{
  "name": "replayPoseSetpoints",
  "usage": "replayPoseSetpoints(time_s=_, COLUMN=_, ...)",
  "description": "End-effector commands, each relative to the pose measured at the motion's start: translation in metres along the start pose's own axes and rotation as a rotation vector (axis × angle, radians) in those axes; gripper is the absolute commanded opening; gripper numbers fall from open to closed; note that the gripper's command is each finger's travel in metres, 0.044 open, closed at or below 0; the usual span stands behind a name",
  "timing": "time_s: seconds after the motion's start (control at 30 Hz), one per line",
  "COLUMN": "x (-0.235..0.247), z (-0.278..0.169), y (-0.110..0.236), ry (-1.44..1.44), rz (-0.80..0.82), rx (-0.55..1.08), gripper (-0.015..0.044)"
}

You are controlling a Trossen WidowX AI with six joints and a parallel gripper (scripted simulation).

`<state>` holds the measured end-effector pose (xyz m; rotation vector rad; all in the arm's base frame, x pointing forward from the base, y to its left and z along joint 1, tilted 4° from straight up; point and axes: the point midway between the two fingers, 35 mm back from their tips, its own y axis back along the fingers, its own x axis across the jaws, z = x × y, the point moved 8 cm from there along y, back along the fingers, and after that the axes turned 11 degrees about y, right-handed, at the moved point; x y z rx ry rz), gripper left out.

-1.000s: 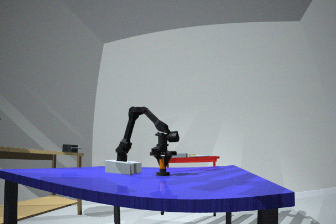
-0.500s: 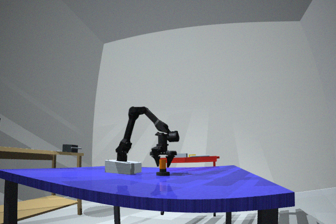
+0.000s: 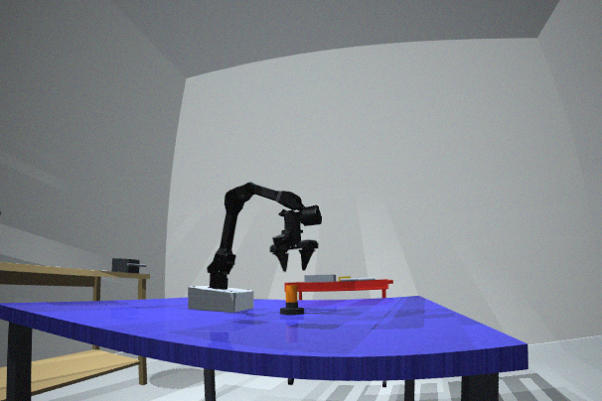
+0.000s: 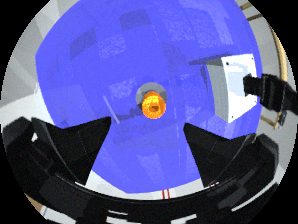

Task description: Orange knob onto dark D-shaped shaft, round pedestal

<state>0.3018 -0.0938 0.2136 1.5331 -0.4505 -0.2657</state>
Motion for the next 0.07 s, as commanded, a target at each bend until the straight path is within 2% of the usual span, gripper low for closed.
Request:
replayPoseSetpoints(time_s=0.0, x=0.0009, z=-0.0001, y=-0.0023, ry=0.0, rz=-0.023, rx=-0.004, gripper=0.044)
replayPoseSetpoints(time_s=0.03, x=0.0009, z=-0.0001, y=-0.0023, ry=0.0, rz=-0.023, rx=-0.004, gripper=0.044)
